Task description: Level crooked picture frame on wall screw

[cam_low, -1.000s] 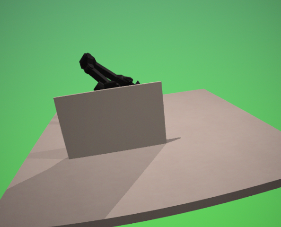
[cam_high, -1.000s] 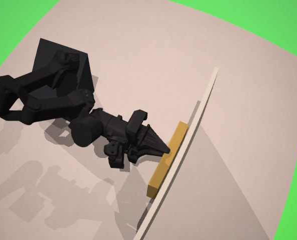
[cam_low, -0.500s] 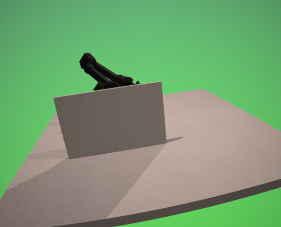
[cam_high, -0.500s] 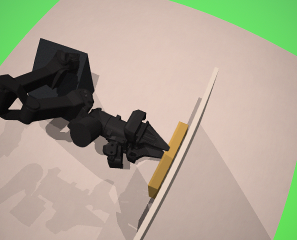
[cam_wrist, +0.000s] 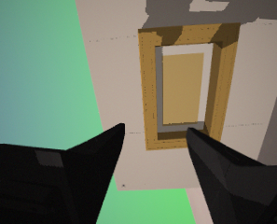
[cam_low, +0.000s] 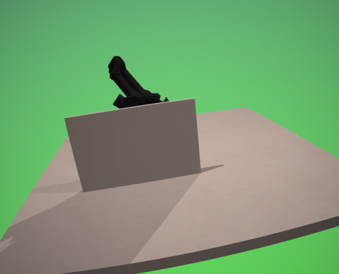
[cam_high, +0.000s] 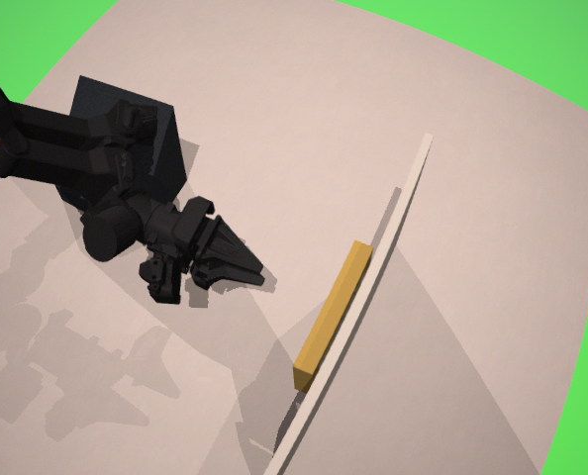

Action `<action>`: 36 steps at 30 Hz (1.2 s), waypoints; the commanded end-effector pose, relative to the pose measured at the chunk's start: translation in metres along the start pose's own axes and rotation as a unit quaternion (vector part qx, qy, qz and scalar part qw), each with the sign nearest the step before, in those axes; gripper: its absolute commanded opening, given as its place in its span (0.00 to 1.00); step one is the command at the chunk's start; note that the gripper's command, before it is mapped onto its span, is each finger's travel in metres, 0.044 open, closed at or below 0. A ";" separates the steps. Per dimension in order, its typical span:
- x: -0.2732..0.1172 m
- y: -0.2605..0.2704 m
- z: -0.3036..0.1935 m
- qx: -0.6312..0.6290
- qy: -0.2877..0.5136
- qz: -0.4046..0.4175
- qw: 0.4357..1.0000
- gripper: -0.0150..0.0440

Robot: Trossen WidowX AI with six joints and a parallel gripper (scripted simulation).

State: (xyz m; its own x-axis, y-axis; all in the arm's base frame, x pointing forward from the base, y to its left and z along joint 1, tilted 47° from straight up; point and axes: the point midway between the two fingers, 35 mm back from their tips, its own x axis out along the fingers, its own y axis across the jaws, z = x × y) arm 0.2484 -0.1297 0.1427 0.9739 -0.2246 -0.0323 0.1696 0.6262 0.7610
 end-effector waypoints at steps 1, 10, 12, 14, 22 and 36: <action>-0.004 0.001 0.006 0.003 0.000 0.000 1.000 0.69; -0.044 0.012 0.026 0.033 0.002 0.005 0.999 0.69; -0.053 0.015 0.027 0.039 0.003 0.006 0.999 0.69; -0.063 0.019 0.027 0.046 0.003 0.007 0.999 0.69; -0.095 0.034 0.015 0.072 0.005 0.012 0.997 0.69; -0.100 0.037 0.011 0.048 0.005 0.018 0.999 0.69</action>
State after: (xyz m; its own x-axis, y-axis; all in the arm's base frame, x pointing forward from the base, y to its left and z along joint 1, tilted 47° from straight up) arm 0.1561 -0.0937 0.1803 0.9797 -0.2002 -0.0132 0.1225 0.5444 0.8298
